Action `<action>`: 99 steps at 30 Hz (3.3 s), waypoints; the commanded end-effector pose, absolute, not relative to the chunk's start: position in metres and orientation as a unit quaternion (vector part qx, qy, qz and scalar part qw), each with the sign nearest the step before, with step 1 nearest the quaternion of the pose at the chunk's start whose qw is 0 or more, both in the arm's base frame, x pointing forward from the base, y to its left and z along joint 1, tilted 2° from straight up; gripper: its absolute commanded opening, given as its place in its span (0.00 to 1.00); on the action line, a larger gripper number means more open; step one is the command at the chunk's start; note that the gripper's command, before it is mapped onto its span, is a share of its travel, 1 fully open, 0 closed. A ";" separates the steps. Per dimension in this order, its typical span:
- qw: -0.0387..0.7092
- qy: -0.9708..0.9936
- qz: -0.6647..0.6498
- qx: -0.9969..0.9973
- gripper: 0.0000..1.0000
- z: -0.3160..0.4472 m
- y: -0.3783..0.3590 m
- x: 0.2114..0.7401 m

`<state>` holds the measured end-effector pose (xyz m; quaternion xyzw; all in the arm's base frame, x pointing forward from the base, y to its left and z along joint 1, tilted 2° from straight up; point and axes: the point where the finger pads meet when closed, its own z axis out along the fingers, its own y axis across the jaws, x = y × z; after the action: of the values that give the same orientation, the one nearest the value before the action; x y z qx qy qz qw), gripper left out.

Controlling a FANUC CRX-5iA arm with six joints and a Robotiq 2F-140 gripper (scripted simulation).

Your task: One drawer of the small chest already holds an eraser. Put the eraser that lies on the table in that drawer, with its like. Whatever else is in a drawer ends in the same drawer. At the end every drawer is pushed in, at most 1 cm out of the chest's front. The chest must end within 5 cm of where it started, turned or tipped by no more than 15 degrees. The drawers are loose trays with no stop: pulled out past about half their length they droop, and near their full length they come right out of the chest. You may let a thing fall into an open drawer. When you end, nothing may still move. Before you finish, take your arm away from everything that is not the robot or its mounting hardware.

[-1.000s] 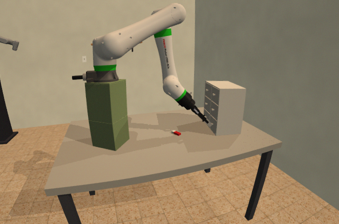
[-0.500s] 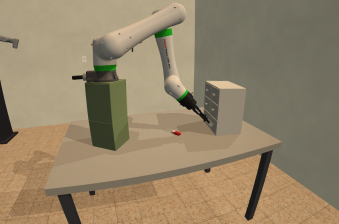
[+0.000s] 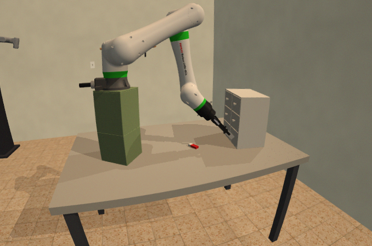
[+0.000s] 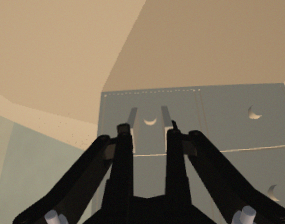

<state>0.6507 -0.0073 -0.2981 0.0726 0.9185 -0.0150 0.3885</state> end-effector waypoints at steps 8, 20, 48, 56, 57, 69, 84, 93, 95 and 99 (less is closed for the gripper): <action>0.389 0.918 -0.015 0.073 0.08 -0.298 -0.007 0.651; 0.389 0.918 -0.015 0.073 0.08 -0.298 -0.007 0.651; 0.389 0.918 -0.015 0.073 0.08 -0.298 -0.006 0.644; 0.389 0.918 -0.015 0.073 0.08 -0.298 -0.006 0.639; 0.389 0.918 -0.015 0.073 0.08 -0.298 -0.005 0.638; 0.389 0.918 -0.015 0.073 0.08 -0.298 -0.003 0.623; 0.389 0.918 -0.015 0.073 0.08 -0.299 0.000 0.603; 0.389 0.918 -0.015 0.073 0.08 -0.299 0.001 0.594; 0.389 0.918 -0.015 0.073 0.08 -0.299 0.001 0.592; 0.389 0.918 -0.015 0.073 0.08 -0.299 0.002 0.588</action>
<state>0.5895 0.0017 -0.2988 0.0726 0.9184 -0.0150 0.3887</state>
